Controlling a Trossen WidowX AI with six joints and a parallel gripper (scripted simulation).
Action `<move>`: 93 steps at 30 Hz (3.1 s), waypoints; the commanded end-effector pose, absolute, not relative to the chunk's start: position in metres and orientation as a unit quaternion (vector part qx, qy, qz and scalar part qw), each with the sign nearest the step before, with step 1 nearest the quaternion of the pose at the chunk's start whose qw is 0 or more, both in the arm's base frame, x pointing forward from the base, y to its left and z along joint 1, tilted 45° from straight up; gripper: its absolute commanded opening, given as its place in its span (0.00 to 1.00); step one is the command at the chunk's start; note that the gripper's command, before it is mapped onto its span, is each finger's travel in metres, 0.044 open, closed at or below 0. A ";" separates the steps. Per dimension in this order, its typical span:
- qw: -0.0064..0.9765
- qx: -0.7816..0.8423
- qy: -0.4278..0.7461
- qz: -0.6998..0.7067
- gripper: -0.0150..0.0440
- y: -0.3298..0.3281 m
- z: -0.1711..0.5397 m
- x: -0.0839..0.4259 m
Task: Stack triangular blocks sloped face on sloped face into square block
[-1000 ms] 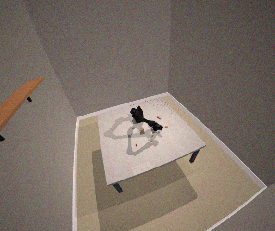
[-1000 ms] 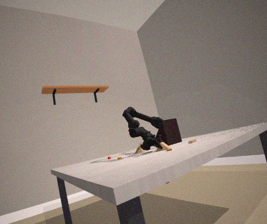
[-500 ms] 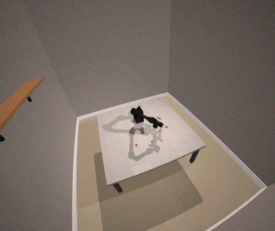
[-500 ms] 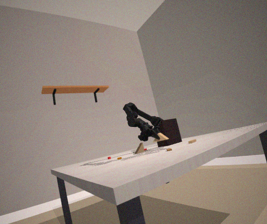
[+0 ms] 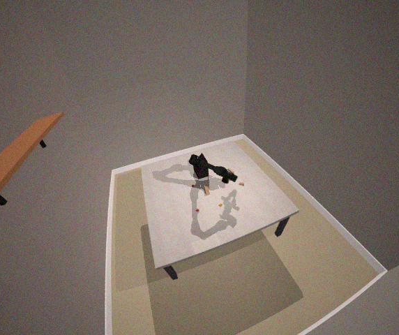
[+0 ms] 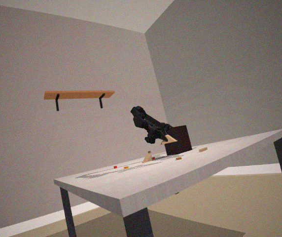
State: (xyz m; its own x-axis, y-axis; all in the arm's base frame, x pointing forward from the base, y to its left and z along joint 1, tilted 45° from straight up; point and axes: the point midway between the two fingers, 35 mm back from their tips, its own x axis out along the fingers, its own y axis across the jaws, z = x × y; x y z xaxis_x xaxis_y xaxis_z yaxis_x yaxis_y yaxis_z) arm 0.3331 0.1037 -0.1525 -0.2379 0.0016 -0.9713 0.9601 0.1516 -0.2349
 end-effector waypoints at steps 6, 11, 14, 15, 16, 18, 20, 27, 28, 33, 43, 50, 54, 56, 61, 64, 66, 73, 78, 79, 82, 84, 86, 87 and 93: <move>0.527 0.316 0.655 -0.441 0.25 0.105 -0.154 0.332; 0.555 0.260 0.686 -0.393 0.25 0.106 -0.156 0.332; 0.569 0.224 0.703 -0.363 0.25 0.107 -0.156 0.331; 0.573 0.212 0.708 -0.353 0.25 0.107 -0.156 0.331; 0.578 0.200 0.713 -0.343 0.25 0.107 -0.157 0.331; 0.585 0.176 0.723 -0.322 0.25 0.107 -0.157 0.331; 0.591 0.151 0.732 -0.301 0.25 0.107 -0.157 0.330; 0.606 0.064 0.760 -0.226 0.25 0.108 -0.159 0.330; 0.607 0.051 0.763 -0.215 0.25 0.108 -0.159 0.330; 0.609 -0.012 0.777 -0.159 0.25 0.109 -0.160 0.329; 0.595 -0.139 0.791 -0.045 0.25 0.110 -0.161 0.328; 0.570 -0.225 0.790 0.035 0.25 0.111 -0.161 0.328; 0.550 -0.272 0.785 0.081 0.25 0.112 -0.162 0.328; 0.539 -0.296 0.782 0.104 0.25 0.112 -0.162 0.328; 0.507 -0.352 0.771 0.161 0.25 0.113 -0.162 0.328; 0.485 -0.384 0.762 0.194 0.25 0.114 -0.162 0.327; 0.469 -0.404 0.755 0.216 0.25 0.114 -0.162 0.327; 0.409 -0.471 0.726 0.291 0.25 0.115 -0.162 0.327; 0.360 -0.514 0.700 0.342 0.25 0.116 -0.162 0.327; 0.349 -0.522 0.694 0.352 0.25 0.116 -0.162 0.327; 0.317 -0.545 0.676 0.381 0.25 0.117 -0.162 0.327; 0.295 -0.559 0.664 0.400 0.25 0.117 -0.162 0.327; 0.273 -0.572 0.650 0.418 0.25 0.118 -0.162 0.327; 0.261 -0.578 0.644 0.428 0.25 0.118 -0.162 0.327; 0.190 -0.612 0.600 0.480 0.25 0.119 -0.161 0.328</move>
